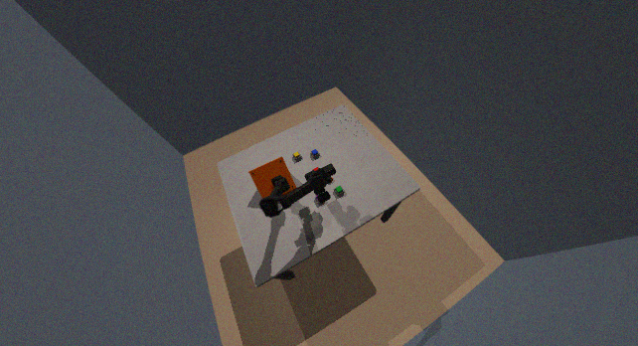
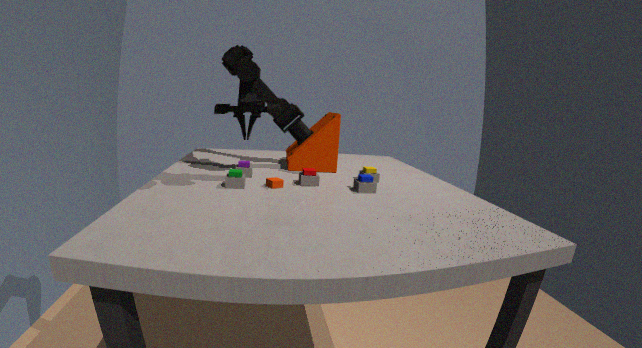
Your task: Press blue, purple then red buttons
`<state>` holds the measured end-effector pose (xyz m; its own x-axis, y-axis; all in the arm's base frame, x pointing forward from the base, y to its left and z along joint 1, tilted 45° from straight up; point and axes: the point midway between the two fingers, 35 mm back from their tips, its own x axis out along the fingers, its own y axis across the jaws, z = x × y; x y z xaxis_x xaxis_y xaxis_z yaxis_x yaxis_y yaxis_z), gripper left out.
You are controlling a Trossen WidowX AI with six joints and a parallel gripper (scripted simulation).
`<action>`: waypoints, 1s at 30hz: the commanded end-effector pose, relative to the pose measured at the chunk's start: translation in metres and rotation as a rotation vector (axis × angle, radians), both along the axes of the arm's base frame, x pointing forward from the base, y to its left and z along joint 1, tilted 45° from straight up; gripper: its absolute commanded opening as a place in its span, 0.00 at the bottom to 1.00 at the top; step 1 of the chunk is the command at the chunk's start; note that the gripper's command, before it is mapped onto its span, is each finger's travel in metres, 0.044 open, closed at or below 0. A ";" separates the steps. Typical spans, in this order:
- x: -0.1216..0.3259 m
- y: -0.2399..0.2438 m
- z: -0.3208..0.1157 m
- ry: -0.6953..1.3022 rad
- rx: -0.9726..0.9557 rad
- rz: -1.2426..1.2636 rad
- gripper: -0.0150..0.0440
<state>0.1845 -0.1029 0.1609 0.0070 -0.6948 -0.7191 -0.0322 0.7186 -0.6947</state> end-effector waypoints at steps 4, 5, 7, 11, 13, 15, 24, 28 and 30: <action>-0.001 0.016 0.019 -0.004 -0.012 -0.001 0.29; 0.001 0.017 0.018 -0.004 -0.011 -0.001 0.29; 0.014 0.028 0.008 -0.005 -0.003 0.002 0.29; 0.045 0.065 -0.026 -0.006 0.012 0.005 0.29; 0.056 0.086 -0.045 -0.005 0.014 0.004 0.29; 0.064 0.107 -0.066 -0.005 0.011 0.003 0.29; 0.069 0.144 -0.106 -0.008 -0.003 -0.001 0.29; 0.071 0.128 -0.123 -0.009 -0.002 0.000 0.29; 0.071 0.108 -0.143 -0.009 -0.004 -0.001 0.29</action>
